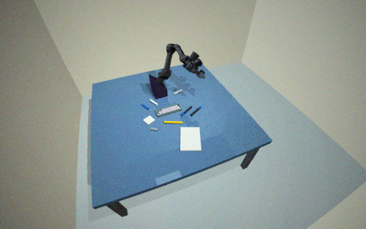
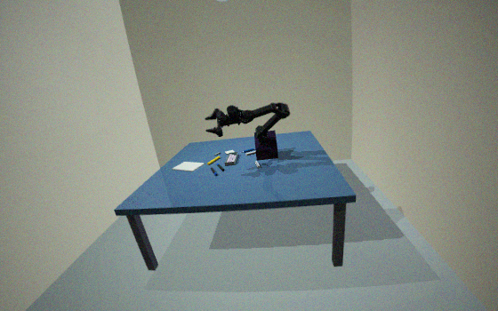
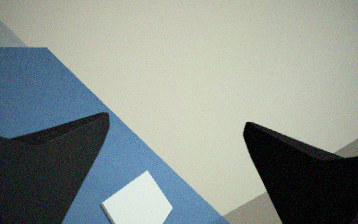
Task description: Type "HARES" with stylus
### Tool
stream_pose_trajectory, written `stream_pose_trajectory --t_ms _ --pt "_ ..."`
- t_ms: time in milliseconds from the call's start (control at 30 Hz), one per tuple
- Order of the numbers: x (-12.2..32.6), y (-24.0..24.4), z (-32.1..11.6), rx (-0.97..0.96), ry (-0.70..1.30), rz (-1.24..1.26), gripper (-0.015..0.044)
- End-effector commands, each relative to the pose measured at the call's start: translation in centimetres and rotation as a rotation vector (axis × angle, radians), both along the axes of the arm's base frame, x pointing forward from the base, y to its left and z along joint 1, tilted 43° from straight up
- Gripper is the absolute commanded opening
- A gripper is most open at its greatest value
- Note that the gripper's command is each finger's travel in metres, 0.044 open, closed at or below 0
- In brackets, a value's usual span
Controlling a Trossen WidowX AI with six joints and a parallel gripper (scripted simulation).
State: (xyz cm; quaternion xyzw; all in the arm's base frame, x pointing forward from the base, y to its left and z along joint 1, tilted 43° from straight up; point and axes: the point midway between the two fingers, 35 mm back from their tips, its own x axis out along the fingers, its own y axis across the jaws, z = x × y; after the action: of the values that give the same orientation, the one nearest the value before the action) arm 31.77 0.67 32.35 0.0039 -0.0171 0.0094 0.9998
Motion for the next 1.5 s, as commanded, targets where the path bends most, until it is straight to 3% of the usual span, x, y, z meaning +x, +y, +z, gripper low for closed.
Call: stream_pose_trajectory --t_ms 0,267,533,800,1300,1467 --pt "0.1 0.0 -0.2 -0.001 0.010 0.004 0.0414" --pt "3.4 1.8 -11.8 0.027 0.471 0.176 0.0204" --pt "1.3 3.9 -24.1 0.219 1.006 0.374 0.0000" --pt "-4.3 6.1 -31.4 0.607 1.479 0.515 0.0000" --pt "-4.4 6.0 -31.7 0.617 1.488 0.516 0.0000" --pt "-4.7 1.6 -35.7 0.614 1.489 0.513 0.0000"
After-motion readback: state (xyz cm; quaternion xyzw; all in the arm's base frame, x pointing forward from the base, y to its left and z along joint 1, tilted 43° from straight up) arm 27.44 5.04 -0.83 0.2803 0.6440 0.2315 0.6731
